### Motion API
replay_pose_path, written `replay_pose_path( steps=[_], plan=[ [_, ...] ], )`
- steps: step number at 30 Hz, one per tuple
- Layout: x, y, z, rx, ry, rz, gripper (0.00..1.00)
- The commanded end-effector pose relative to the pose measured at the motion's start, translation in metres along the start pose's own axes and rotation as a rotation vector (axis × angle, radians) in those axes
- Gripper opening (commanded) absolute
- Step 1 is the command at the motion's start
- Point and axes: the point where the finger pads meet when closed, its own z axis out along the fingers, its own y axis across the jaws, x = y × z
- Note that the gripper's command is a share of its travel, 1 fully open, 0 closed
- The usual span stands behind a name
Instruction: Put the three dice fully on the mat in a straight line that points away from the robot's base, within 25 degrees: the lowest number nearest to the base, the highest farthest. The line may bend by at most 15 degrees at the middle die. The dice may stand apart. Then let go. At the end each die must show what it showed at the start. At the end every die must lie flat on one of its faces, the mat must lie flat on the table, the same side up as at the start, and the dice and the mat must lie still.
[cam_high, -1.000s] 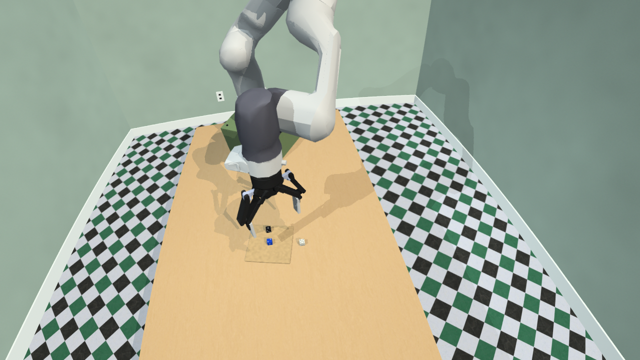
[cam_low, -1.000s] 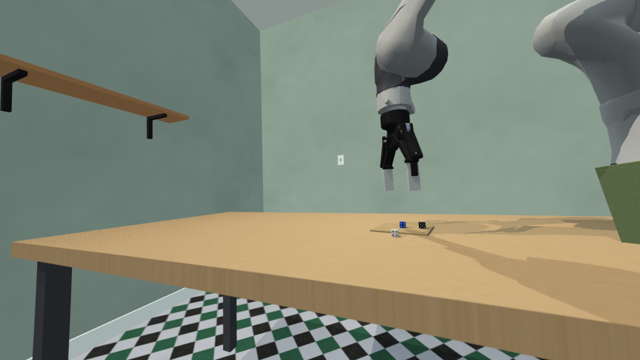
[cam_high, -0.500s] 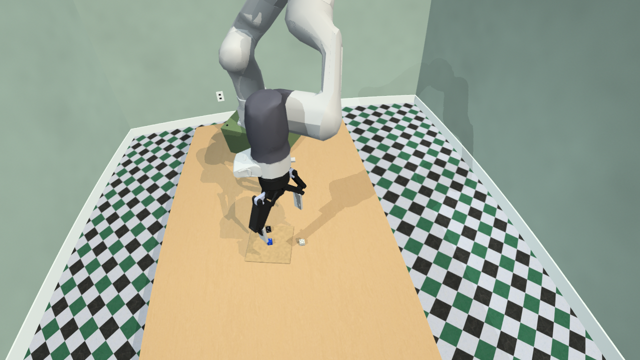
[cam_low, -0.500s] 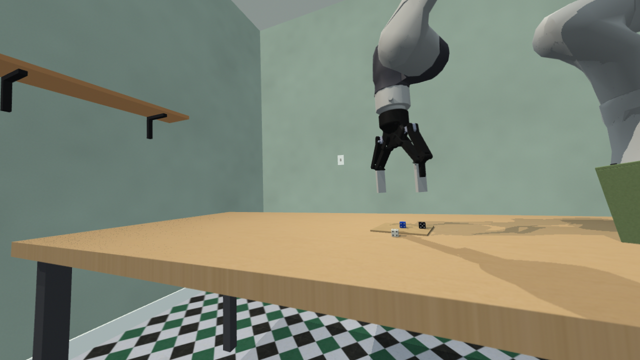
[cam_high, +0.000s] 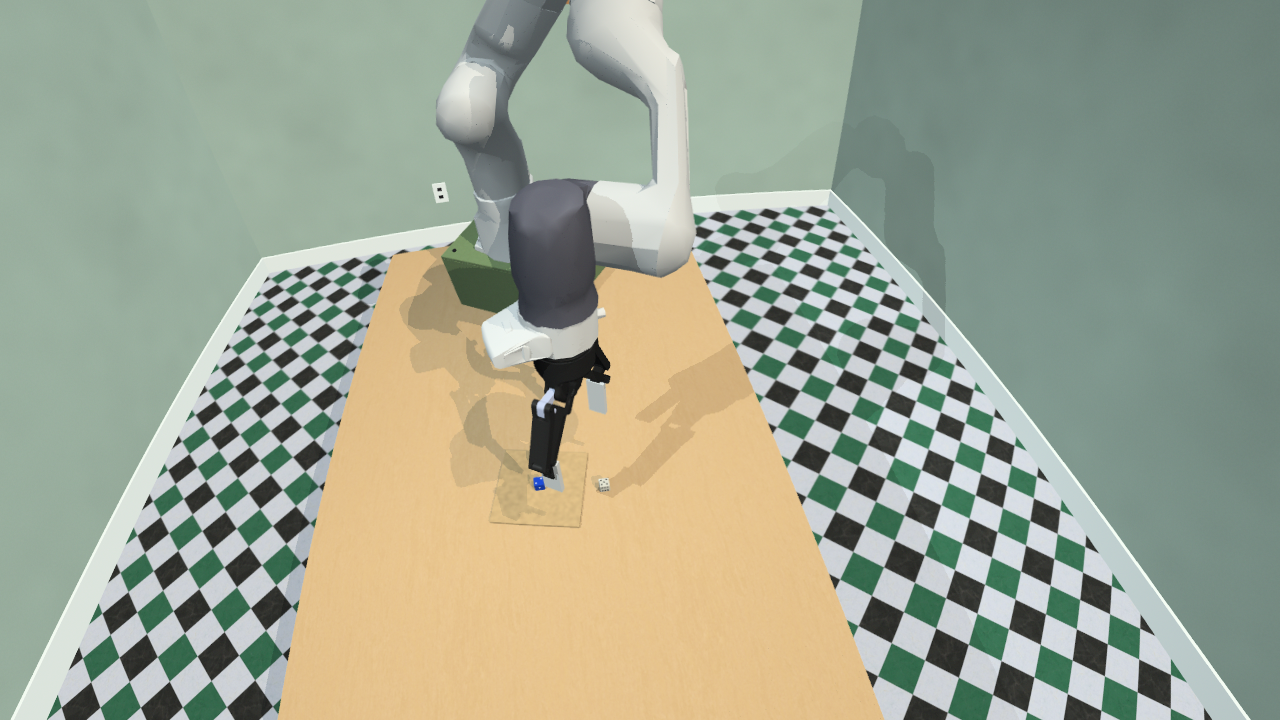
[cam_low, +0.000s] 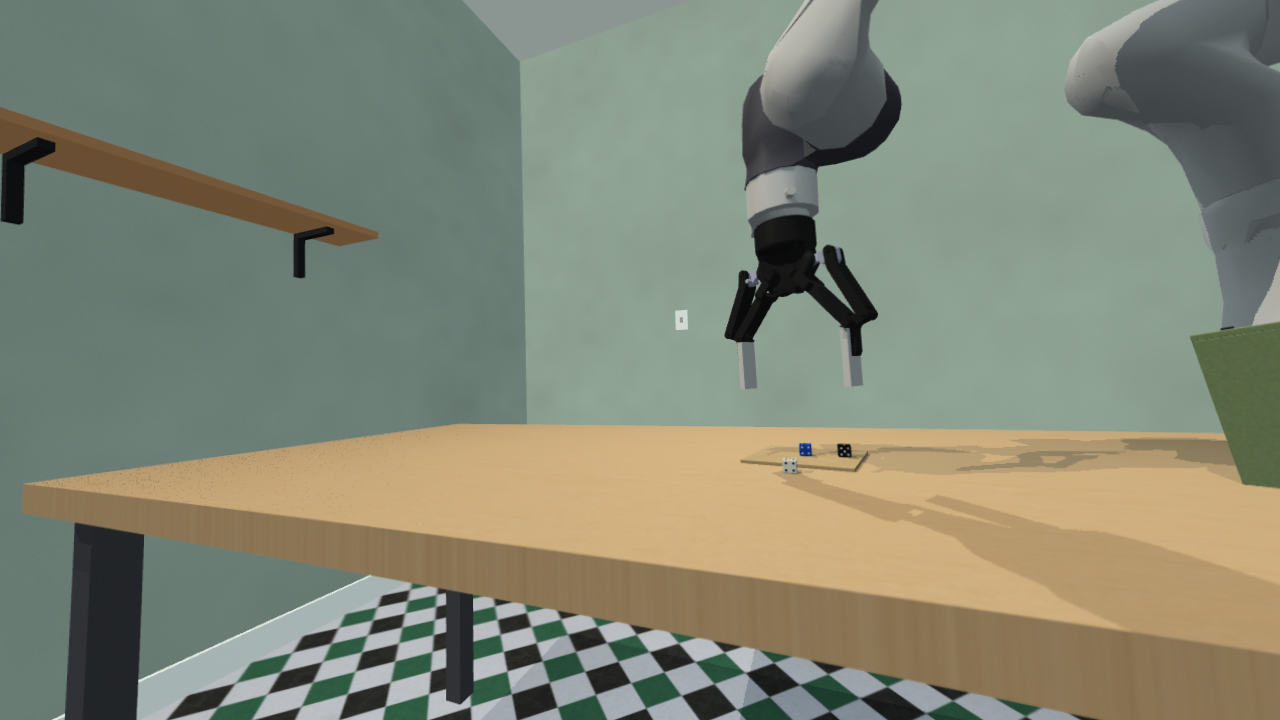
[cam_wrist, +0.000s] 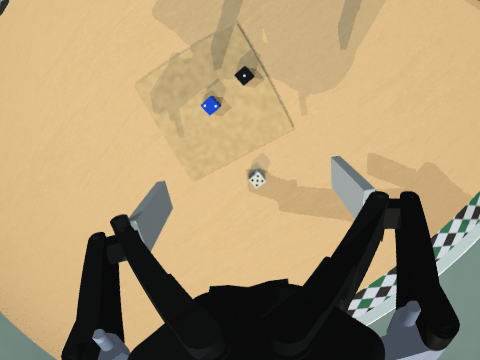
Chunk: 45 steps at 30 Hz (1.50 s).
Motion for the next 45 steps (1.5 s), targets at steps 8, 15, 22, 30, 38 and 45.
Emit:
replay_pose_path(
  steps=[8, 15, 22, 30, 38, 45],
  plan=[
    [-0.014, 0.001, 0.0, 0.016, -0.013, -0.306, 1.0],
    [-0.024, 0.005, 0.0, 0.02, -0.016, -0.448, 1.0],
    [-0.032, 0.008, 0.0, 0.023, -0.018, -0.551, 1.0],
    [-0.032, 0.008, 0.0, 0.023, -0.018, -0.551, 0.19],
    [-0.032, 0.008, 0.0, 0.023, -0.018, -0.551, 0.19],
    [-0.032, 0.008, 0.0, 0.023, -0.018, -0.551, 0.19]
  ],
)
